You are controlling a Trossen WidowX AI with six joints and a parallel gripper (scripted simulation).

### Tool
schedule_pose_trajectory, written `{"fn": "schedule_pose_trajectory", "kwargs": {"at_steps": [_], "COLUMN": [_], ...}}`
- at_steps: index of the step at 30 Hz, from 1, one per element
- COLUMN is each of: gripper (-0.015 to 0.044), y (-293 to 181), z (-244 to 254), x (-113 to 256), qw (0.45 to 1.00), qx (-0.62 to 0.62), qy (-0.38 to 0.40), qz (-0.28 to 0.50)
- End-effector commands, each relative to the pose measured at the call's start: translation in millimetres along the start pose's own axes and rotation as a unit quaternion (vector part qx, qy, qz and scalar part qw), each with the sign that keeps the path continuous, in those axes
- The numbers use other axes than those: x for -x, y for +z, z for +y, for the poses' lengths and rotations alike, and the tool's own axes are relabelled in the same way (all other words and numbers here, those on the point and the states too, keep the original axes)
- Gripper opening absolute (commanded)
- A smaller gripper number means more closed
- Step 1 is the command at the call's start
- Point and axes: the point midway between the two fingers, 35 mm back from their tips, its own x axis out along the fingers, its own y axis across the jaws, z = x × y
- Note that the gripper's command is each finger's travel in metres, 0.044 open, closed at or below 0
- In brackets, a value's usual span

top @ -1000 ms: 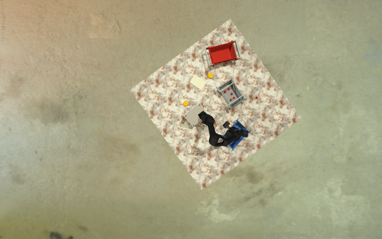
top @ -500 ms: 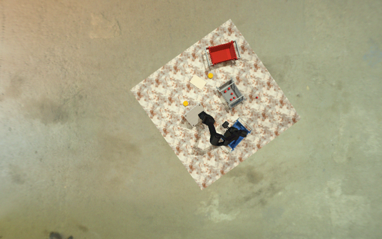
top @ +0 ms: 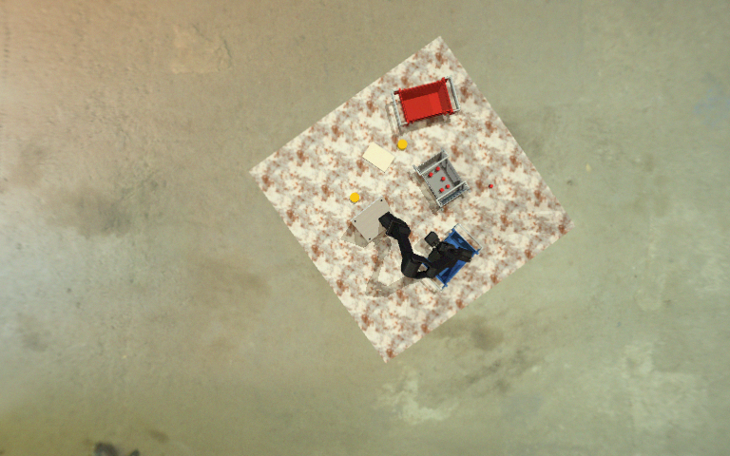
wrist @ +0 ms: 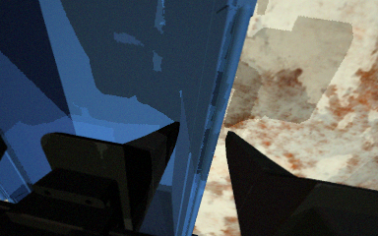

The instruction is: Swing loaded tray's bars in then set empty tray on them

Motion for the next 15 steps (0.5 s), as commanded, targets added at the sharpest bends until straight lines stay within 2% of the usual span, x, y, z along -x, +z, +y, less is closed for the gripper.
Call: {"fn": "schedule_pose_trajectory", "kwargs": {"at_steps": [1, 15], "gripper": [0.0175, 0.0081], "y": [-0.4, -0.4], "z": [-1.1, -1.1], "x": [-0.4, -0.4], "qw": [1.0, 1.0], "qx": [0.004, 0.004], "qy": [-0.002, -0.002], "qz": [0.001, 0.001]}}
